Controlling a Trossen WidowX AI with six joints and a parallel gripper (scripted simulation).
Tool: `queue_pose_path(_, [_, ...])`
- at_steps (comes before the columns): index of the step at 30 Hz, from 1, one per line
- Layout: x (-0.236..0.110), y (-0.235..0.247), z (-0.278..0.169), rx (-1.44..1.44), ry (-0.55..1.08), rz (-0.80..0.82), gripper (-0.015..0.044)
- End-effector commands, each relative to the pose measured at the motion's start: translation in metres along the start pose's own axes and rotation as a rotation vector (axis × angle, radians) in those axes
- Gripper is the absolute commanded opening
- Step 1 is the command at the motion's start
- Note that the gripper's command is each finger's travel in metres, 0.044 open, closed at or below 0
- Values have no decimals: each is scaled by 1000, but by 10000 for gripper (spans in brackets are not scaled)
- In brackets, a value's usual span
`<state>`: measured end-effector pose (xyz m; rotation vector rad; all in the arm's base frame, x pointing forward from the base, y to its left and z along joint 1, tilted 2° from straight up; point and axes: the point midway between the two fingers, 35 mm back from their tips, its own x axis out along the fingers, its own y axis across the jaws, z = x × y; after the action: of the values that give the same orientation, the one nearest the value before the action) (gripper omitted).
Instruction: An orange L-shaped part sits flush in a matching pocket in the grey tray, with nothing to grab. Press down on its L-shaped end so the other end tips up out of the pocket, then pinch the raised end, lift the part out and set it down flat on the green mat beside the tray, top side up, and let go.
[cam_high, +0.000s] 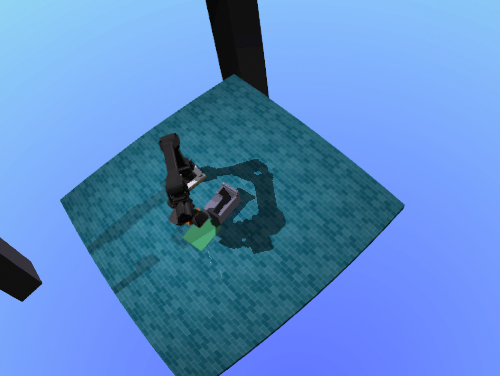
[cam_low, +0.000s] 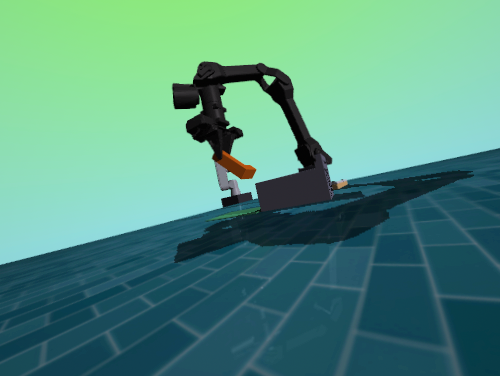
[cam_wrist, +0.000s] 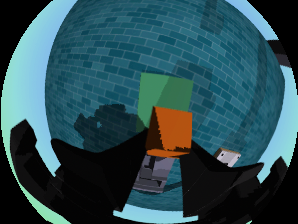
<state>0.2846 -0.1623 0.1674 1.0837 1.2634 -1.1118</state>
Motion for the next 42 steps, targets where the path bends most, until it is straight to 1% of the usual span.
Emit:
queue_pose_path(1, [2, 0, 2, -5, -4, -1, 0])
queue_pose_path(42, [67, 1, 3, -5, -4, -1, 0])
